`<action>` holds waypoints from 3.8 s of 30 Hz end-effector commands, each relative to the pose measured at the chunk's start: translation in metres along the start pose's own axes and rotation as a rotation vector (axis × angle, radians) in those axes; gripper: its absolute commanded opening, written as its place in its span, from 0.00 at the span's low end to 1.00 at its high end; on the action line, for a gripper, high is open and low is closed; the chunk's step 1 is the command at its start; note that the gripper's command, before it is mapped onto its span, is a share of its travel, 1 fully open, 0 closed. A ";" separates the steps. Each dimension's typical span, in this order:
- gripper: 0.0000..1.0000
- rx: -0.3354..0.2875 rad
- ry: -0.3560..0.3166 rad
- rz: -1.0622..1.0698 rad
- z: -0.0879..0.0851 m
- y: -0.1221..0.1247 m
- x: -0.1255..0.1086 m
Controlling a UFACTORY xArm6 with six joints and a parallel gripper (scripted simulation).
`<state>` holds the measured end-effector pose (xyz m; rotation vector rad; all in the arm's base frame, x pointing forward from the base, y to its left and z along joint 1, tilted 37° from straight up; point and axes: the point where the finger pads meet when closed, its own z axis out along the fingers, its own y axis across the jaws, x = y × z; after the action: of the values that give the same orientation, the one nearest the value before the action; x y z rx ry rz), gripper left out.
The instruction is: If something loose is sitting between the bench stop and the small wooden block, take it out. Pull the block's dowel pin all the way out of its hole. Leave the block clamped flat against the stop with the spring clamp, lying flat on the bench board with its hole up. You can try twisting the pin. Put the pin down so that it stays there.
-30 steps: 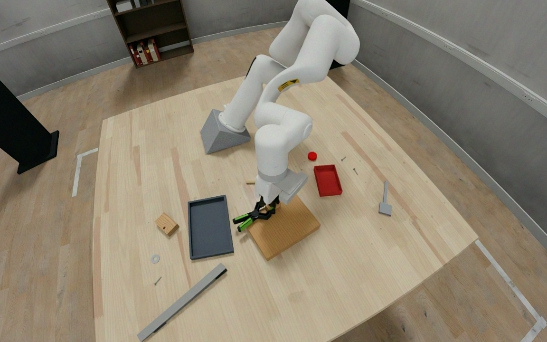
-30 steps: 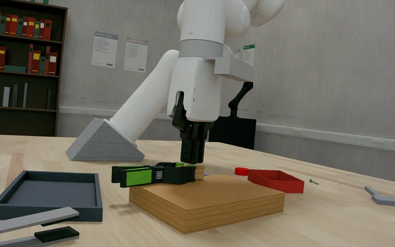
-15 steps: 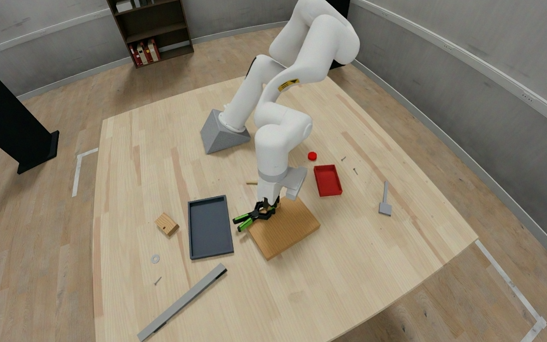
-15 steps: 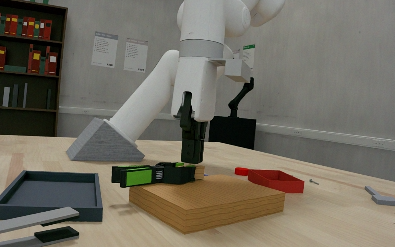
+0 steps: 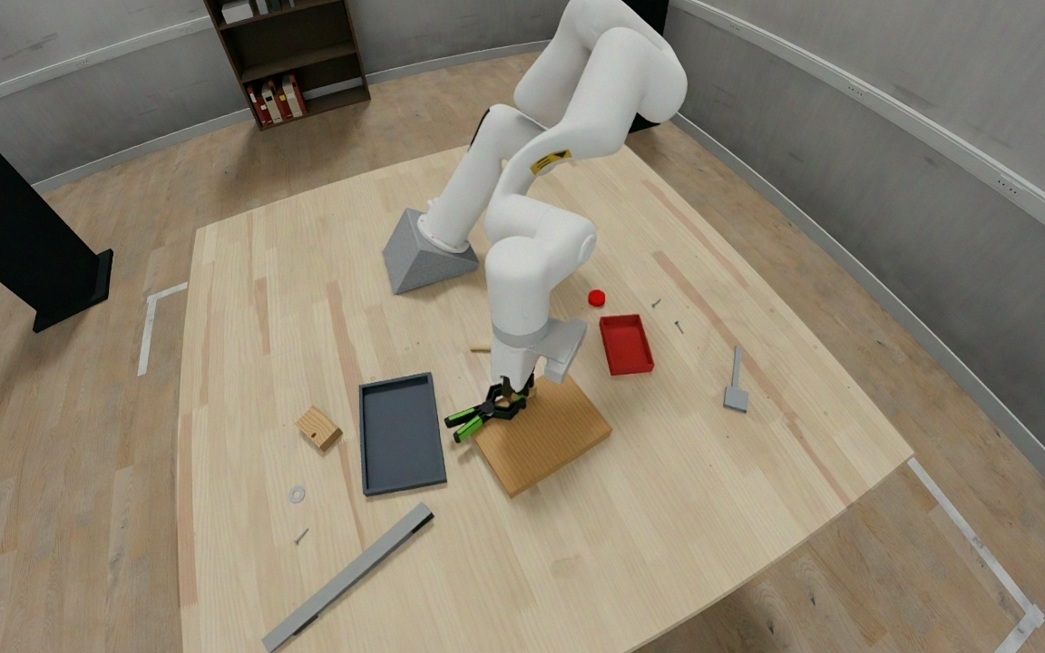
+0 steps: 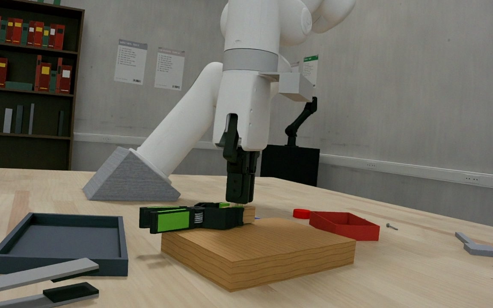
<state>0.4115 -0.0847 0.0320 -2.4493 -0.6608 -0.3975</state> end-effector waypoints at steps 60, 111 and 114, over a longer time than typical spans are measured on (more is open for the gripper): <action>0.00 -0.003 0.002 1.107 -0.003 0.001 0.001; 0.00 -0.004 0.001 0.454 -0.004 0.001 0.001; 0.00 -0.004 0.001 0.390 -0.004 0.001 0.001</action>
<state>0.4113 -0.0864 0.0344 -2.5056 -0.0622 -0.1973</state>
